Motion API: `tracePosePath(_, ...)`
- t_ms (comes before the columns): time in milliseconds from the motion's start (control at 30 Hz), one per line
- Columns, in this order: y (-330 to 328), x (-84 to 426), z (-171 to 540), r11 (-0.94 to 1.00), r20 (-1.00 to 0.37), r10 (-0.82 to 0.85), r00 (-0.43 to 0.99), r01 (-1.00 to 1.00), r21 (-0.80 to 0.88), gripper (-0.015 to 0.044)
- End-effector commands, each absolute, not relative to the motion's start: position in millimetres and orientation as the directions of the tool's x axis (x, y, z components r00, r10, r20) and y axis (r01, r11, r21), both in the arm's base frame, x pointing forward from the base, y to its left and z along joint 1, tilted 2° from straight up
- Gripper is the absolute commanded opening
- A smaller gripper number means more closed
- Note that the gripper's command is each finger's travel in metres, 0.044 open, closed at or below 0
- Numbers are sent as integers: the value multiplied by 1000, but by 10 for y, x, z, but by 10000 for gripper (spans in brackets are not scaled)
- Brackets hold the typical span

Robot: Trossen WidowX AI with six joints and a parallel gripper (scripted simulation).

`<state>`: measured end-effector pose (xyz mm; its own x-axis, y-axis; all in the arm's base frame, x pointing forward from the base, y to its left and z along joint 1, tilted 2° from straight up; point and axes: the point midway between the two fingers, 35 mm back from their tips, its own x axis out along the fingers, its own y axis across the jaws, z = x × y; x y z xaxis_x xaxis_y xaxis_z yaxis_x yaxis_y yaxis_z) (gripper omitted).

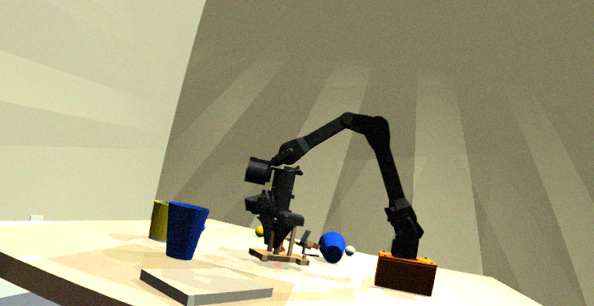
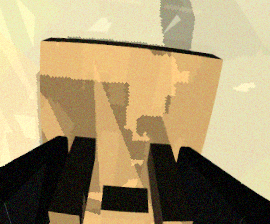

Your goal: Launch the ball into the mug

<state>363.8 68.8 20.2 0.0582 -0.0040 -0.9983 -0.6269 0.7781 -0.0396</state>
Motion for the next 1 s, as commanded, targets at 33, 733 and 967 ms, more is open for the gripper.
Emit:
tracePosePath(33, 678, 3642, 121, 779, -998, -8, 59, -625, -43, 0)
tracePosePath(733, 683, 3643, 87, 779, -998, -4, 58, -626, -39, 263)
tracePosePath(967, 692, 3661, 322, 779, -998, -4, 59, -626, -40, 440)
